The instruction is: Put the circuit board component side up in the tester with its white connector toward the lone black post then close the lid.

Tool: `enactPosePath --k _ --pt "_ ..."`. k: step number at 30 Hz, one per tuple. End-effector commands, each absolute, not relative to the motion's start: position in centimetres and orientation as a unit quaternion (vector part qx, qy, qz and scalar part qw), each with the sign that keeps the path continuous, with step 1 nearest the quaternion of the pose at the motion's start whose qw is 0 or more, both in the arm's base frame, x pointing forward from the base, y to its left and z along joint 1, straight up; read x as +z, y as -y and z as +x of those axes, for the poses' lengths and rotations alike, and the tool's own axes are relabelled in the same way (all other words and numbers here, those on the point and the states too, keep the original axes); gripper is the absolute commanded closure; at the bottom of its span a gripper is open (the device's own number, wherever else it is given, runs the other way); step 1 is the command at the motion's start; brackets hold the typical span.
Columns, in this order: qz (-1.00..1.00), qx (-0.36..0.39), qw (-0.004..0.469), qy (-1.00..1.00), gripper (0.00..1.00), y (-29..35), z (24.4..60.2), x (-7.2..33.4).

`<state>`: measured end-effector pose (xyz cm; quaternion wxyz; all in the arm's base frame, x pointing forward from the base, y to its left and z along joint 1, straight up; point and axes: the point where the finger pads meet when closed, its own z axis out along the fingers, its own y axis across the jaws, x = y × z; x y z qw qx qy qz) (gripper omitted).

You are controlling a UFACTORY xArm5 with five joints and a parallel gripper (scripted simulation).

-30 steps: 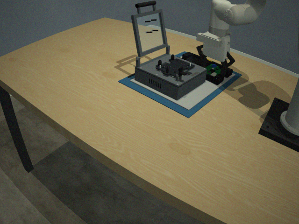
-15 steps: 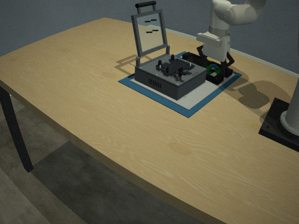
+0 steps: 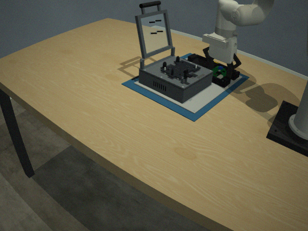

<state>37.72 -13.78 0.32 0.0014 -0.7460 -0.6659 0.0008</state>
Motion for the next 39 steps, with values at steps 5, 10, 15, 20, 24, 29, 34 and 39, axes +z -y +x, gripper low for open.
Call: enactPosePath --k 5,10,15,20,24,29,34,39 --pt "-0.746 0.0 0.0 0.666 0.18 13.82 37.83 0.41" --pt "-0.746 0.0 0.0 0.666 0.21 13.82 37.83 0.41" --pt "-0.746 0.0 0.0 0.666 0.21 13.82 37.83 0.41" --pt "-0.746 0.0 0.0 0.666 0.21 13.82 37.83 0.41" --pt "-0.746 0.0 0.0 0.666 0.21 13.82 37.83 0.41" --pt "-0.746 0.0 0.0 0.666 0.21 13.82 37.83 0.41" --pt "-0.746 0.0 0.0 0.666 0.21 13.82 37.83 0.41" --pt "-0.746 0.0 0.0 0.666 0.21 13.82 37.83 0.41"
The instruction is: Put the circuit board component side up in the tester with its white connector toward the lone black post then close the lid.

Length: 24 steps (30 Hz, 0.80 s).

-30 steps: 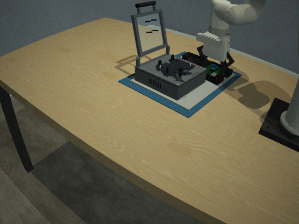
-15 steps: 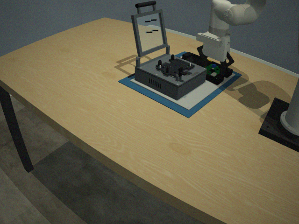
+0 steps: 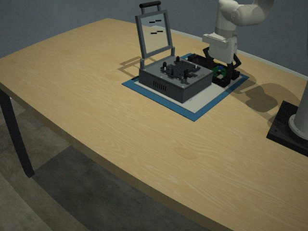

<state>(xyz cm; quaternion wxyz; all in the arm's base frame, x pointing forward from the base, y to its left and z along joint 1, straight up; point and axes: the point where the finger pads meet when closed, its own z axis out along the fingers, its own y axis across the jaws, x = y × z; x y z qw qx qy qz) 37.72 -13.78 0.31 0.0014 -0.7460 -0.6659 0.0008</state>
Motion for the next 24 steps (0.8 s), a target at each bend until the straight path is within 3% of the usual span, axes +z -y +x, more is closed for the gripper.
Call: enactPosePath --k 1,24 --pt "-0.746 0.0 0.0 0.666 0.21 13.82 37.83 0.41" --pt "-0.746 0.0 0.0 0.666 0.21 13.82 37.83 0.89"
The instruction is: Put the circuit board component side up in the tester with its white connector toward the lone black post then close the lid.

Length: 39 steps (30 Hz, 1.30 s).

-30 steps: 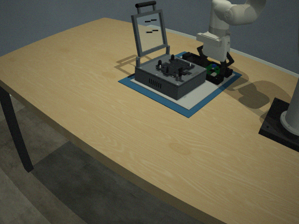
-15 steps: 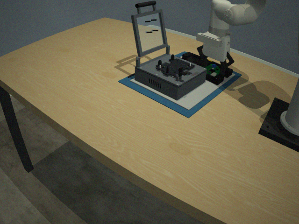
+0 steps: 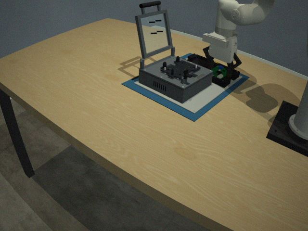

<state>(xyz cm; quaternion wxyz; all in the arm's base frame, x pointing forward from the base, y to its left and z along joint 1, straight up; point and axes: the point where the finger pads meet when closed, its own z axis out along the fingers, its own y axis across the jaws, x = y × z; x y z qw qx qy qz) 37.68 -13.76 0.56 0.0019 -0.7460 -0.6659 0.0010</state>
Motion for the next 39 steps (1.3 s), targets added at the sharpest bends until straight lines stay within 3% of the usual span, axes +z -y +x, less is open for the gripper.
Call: enactPosePath --k 1,39 --pt "-0.746 0.0 0.0 0.666 0.21 13.8 37.8 1.0" --pt "-0.746 0.0 0.0 0.666 0.21 13.8 37.8 3.3"
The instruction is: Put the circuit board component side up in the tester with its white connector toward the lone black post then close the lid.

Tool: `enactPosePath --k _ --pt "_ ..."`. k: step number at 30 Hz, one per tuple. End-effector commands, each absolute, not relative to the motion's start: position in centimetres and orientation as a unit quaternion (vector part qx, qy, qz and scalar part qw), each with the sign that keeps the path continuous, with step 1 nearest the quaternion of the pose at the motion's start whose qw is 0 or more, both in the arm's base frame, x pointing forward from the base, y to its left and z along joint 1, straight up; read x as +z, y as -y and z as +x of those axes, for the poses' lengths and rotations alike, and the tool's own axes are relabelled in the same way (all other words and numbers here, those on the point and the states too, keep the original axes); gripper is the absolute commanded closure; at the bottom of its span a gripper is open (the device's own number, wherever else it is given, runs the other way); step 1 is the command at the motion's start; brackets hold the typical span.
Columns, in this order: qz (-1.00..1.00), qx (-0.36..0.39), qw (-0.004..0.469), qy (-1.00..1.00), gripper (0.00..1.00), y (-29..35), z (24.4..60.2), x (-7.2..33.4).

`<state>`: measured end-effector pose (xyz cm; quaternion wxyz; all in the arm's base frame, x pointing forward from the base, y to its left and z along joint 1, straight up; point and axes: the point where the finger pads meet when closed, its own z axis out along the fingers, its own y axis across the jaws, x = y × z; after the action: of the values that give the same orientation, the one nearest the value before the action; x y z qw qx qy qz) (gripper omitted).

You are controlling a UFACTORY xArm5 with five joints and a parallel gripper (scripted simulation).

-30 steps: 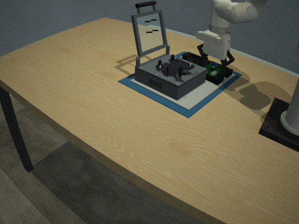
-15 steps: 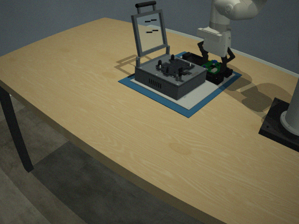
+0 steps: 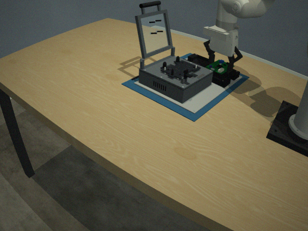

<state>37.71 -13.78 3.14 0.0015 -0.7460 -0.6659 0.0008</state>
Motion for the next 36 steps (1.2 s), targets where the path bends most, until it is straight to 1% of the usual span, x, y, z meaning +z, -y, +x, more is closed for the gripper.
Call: enactPosePath --k 1,19,36 --pt "-0.746 0.0 0.0 0.666 0.21 13.8 37.8 3.3" --pt "-0.746 0.0 0.0 0.666 0.21 13.8 37.8 3.7" --pt "-0.746 0.0 0.0 0.666 0.21 13.8 37.8 7.1"
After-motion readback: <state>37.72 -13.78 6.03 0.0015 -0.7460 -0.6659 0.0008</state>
